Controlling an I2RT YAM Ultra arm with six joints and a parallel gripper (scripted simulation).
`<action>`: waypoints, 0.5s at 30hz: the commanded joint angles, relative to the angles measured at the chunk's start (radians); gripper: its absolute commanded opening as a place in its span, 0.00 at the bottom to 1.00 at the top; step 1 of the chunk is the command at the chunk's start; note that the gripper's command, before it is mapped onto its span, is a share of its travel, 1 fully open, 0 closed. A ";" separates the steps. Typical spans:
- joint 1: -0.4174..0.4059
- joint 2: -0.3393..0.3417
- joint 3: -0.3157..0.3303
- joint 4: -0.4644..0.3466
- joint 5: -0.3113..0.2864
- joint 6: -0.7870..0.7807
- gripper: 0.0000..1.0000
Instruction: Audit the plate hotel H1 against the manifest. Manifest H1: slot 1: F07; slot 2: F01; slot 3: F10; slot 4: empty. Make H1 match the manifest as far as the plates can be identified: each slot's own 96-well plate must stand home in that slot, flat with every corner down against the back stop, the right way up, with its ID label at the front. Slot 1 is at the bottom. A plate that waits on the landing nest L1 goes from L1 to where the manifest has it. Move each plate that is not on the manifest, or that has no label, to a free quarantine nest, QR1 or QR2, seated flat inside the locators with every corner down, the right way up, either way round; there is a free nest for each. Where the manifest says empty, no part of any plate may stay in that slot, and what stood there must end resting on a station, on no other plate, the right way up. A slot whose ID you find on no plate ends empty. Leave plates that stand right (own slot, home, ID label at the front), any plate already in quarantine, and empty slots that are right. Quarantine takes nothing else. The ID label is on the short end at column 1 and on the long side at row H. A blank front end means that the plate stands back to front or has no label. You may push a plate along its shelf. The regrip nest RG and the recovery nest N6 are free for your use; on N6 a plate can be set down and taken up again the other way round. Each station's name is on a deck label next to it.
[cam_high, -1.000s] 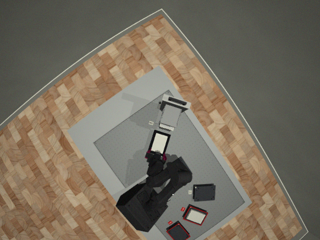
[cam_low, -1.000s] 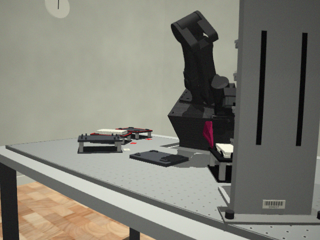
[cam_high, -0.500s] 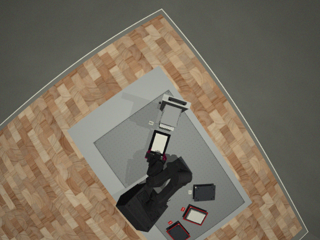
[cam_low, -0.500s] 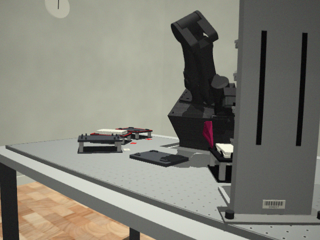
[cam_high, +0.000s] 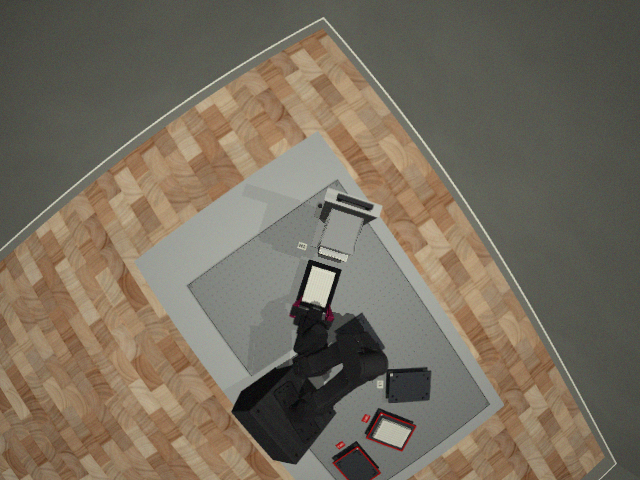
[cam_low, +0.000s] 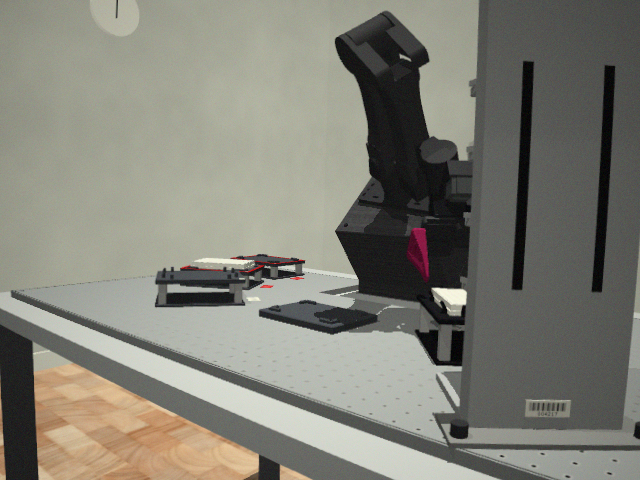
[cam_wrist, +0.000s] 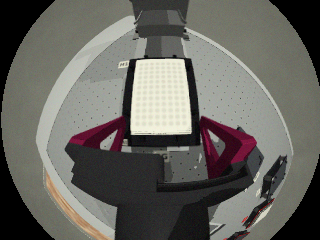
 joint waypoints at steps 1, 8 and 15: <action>0.023 -0.035 -0.006 -0.036 0.015 0.004 1.00; 0.057 -0.121 -0.023 -0.109 0.049 0.012 1.00; 0.082 -0.186 -0.032 -0.167 0.074 0.017 1.00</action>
